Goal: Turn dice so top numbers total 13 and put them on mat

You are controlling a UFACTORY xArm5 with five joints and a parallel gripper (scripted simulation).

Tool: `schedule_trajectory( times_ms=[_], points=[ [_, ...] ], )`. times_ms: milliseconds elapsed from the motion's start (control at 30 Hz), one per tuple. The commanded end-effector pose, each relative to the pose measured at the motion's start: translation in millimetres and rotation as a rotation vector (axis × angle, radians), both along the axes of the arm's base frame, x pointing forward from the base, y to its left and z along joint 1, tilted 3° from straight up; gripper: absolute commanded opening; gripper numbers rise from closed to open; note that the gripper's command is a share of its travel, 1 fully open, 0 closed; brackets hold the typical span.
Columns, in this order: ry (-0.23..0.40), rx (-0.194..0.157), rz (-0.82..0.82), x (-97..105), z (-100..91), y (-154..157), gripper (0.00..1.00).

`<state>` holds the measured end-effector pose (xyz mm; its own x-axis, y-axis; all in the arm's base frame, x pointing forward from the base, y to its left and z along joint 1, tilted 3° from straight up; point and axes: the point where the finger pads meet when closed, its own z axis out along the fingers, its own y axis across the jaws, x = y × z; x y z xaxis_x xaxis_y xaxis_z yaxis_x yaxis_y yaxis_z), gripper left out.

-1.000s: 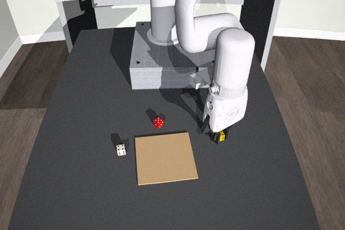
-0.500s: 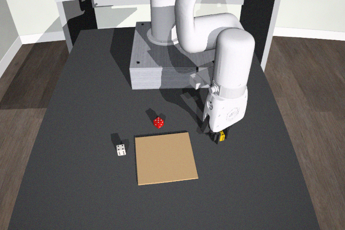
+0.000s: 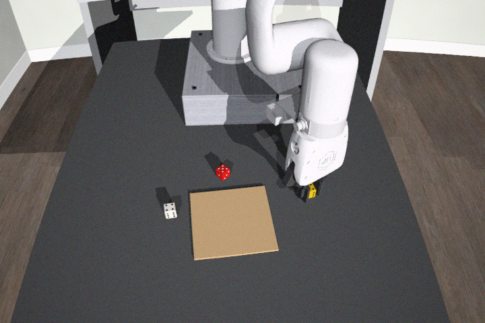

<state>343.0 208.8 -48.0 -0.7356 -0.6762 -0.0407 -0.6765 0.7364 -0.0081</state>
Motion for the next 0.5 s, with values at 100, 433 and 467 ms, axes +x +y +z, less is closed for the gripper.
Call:
schedule_trajectory(
  times_ms=[100,433,467],
  points=[
    [-0.002,0.001,0.000,1.0,0.9,0.6,0.15],
    [-0.002,0.001,0.000,-0.5,41.2,-0.4,0.15],
    [-0.002,0.001,0.000,-0.8,48.9,-0.6,0.15]
  ],
)
